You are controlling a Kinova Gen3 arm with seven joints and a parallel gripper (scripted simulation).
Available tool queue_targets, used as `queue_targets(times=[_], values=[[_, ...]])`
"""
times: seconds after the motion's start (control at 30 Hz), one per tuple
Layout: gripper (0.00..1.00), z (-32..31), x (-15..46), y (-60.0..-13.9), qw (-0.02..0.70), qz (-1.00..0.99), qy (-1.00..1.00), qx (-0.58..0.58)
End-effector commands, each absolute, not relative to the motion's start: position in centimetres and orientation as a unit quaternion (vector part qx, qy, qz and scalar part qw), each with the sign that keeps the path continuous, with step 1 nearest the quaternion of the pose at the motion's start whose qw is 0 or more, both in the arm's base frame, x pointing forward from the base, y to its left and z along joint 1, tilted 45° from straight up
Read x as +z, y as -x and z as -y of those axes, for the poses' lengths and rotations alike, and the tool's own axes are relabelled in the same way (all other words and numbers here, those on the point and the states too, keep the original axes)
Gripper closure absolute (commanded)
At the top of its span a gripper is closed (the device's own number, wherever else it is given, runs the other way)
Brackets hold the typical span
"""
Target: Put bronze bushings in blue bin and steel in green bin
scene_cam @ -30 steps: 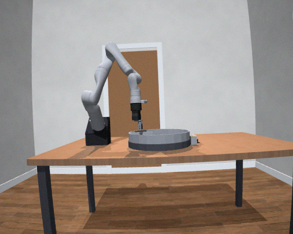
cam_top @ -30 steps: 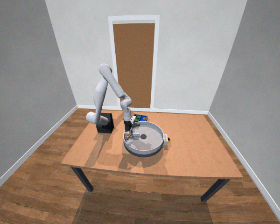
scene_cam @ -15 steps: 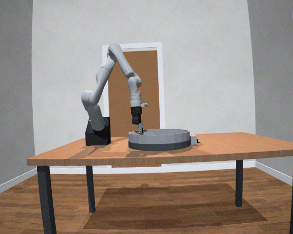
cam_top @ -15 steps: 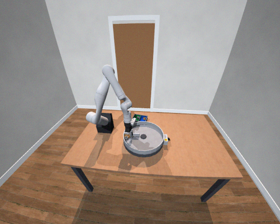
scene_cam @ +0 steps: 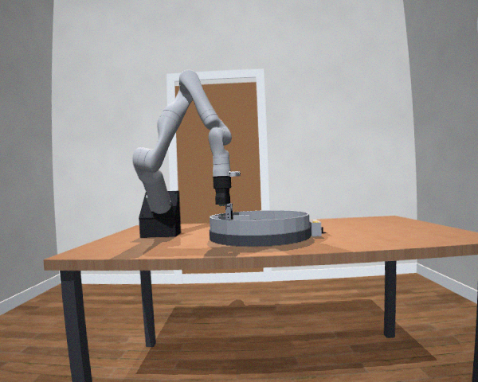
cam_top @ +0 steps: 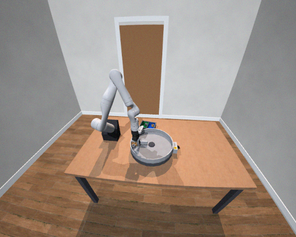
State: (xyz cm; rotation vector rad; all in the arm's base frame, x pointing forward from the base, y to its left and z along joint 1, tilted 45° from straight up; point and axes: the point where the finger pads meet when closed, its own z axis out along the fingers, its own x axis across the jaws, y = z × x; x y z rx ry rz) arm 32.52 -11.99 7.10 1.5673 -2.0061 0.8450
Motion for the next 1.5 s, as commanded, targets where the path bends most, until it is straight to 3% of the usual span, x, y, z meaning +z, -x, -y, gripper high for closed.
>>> queue_targets(times=[0.0,1.27,1.3,1.47], values=[[0.6,12.3,6.9,-32.5,0.228,0.729,-0.568,0.306],[0.6,13.8,5.3,-32.5,0.228,0.729,-0.568,0.306],[1.0,13.8,5.3,-32.5,0.228,0.729,-0.568,0.306],[1.0,13.8,5.3,-32.5,0.228,0.729,-0.568,0.306]])
